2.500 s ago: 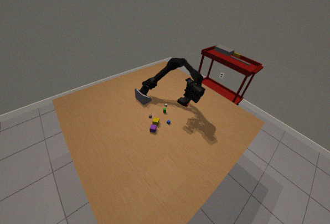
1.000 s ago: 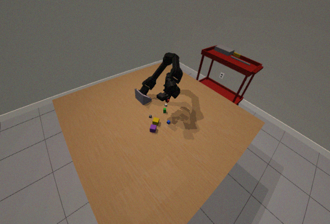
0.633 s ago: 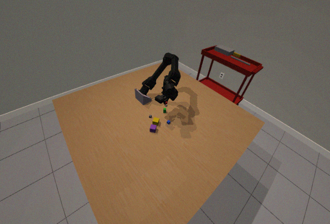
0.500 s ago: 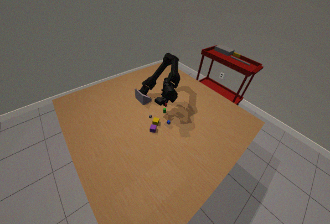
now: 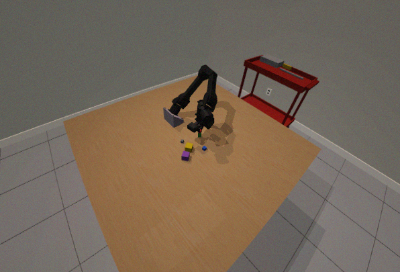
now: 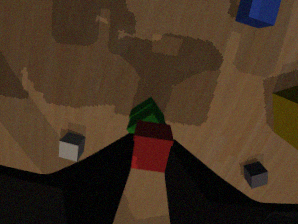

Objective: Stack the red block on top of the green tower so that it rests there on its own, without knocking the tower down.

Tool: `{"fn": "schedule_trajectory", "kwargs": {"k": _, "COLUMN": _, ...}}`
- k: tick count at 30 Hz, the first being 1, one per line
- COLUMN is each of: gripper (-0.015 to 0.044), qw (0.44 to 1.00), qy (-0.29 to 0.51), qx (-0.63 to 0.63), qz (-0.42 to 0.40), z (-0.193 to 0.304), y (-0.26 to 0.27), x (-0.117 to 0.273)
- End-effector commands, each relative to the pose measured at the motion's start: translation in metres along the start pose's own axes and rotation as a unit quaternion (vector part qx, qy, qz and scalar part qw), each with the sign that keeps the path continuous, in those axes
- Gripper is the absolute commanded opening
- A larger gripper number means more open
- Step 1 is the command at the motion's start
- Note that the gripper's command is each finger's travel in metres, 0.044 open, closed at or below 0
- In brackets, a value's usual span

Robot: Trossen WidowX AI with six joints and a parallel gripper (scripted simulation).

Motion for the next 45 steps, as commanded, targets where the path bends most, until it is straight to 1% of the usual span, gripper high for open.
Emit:
{"fn": "schedule_trajectory", "kwargs": {"k": 1, "gripper": 0.0000, "qw": 1.000, "qy": -0.002, "qx": -0.003, "qz": -0.003, "z": -0.0002, "y": 0.0004, "x": -0.0035}}
{"fn": "schedule_trajectory", "kwargs": {"k": 25, "gripper": 0.0000, "qw": 1.000, "qy": -0.002, "qx": -0.003, "qz": -0.003, "z": -0.0002, "y": 0.0004, "x": -0.0044}}
{"fn": "schedule_trajectory", "kwargs": {"k": 28, "gripper": 0.0000, "qw": 1.000, "qy": -0.002, "qx": -0.003, "qz": -0.003, "z": -0.0003, "y": 0.0005, "x": 0.0001}}
{"fn": "schedule_trajectory", "kwargs": {"k": 45, "gripper": 0.0440, "qw": 1.000, "qy": -0.001, "qx": -0.002, "qz": 0.000, "z": 0.0002, "y": -0.0001, "x": -0.0034}}
Point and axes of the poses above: the point midway between the two fingers, 35 mm back from their tips, its own x axis back along the fingers, its own y axis across the jaws, z = x × y, the point moved 3 cm from there along x, back along the fingers, and after that the axes turned 8 degrees about -x, right-handed, at the moved point
